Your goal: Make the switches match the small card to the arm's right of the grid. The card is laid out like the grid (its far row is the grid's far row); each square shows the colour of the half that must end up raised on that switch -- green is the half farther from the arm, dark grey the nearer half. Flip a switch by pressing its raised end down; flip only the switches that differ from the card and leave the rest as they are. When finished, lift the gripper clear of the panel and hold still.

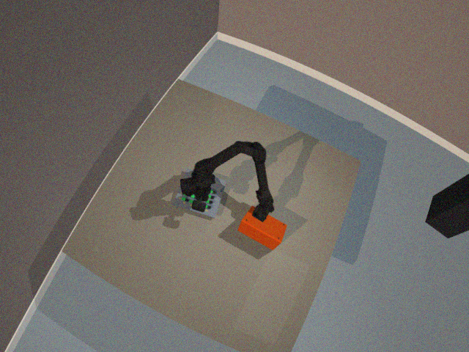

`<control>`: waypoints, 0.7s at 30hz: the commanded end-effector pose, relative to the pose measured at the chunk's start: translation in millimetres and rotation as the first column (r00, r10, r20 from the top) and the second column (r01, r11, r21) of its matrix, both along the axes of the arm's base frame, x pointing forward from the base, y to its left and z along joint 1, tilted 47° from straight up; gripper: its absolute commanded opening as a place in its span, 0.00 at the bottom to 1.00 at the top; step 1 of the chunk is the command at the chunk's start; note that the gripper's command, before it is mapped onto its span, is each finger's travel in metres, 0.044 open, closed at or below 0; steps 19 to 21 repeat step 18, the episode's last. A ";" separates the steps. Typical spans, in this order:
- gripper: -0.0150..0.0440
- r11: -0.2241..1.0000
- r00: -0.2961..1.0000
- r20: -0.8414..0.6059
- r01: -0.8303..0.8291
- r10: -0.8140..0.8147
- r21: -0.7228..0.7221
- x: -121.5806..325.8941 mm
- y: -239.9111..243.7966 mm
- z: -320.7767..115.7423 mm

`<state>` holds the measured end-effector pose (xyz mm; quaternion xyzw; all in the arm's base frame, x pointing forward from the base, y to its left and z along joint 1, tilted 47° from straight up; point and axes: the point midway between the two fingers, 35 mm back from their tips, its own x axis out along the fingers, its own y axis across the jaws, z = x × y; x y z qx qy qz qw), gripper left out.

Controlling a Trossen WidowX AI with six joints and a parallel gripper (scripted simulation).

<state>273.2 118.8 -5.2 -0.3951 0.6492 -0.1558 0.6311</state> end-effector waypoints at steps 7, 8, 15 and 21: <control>0.25 1.000 1.000 0.016 0.013 -0.013 0.001 36.5 -8.5 18.3; 0.25 1.000 1.000 0.016 0.013 -0.013 0.001 36.5 -8.5 18.3; 0.25 1.000 1.000 0.016 0.013 -0.013 0.001 36.5 -8.5 18.3; 0.25 1.000 1.000 0.016 0.013 -0.013 0.001 36.5 -8.5 18.3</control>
